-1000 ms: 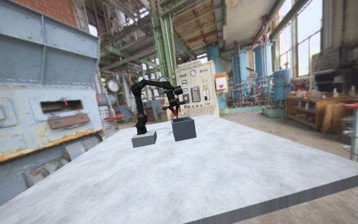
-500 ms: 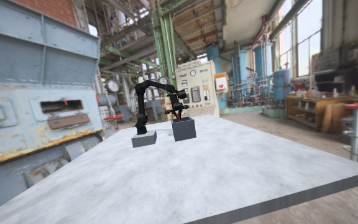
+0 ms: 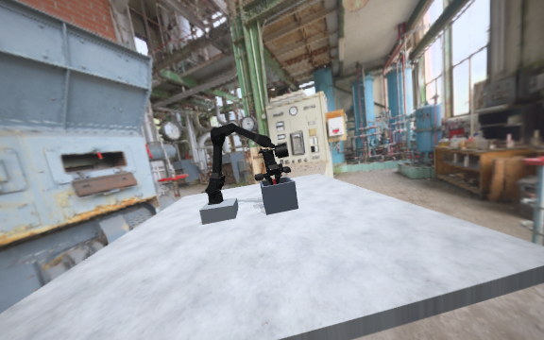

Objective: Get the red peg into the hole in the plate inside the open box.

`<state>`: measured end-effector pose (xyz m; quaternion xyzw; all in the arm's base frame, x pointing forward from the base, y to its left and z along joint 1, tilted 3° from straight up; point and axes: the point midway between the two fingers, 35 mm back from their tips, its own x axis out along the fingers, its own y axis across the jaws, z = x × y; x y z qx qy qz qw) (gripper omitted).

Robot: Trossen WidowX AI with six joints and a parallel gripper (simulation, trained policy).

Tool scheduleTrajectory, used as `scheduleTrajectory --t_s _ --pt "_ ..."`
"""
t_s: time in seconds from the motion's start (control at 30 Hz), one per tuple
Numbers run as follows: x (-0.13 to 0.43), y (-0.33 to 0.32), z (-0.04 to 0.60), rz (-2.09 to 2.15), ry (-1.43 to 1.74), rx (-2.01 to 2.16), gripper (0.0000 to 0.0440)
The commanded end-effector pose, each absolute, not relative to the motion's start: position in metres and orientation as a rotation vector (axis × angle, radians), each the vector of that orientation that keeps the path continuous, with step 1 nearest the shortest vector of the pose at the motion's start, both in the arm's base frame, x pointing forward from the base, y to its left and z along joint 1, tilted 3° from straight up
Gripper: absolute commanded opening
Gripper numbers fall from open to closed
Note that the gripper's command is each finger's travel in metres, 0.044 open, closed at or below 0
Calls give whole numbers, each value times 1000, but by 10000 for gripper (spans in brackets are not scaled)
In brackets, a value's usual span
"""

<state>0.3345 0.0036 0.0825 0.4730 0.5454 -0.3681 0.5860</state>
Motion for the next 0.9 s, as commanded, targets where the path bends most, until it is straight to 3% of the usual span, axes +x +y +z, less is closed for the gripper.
scheduleTrajectory --t_s 0.0,0.2,0.37,0.57,0.87 --pt "335 4 71 -854 1295 1088 0" --pt "337 2 59 -861 1309 1058 23" --pt "340 2 55 -861 1327 1040 104" --pt "343 2 60 -853 1356 1065 100" --pt "353 1 83 -805 1398 1169 163"
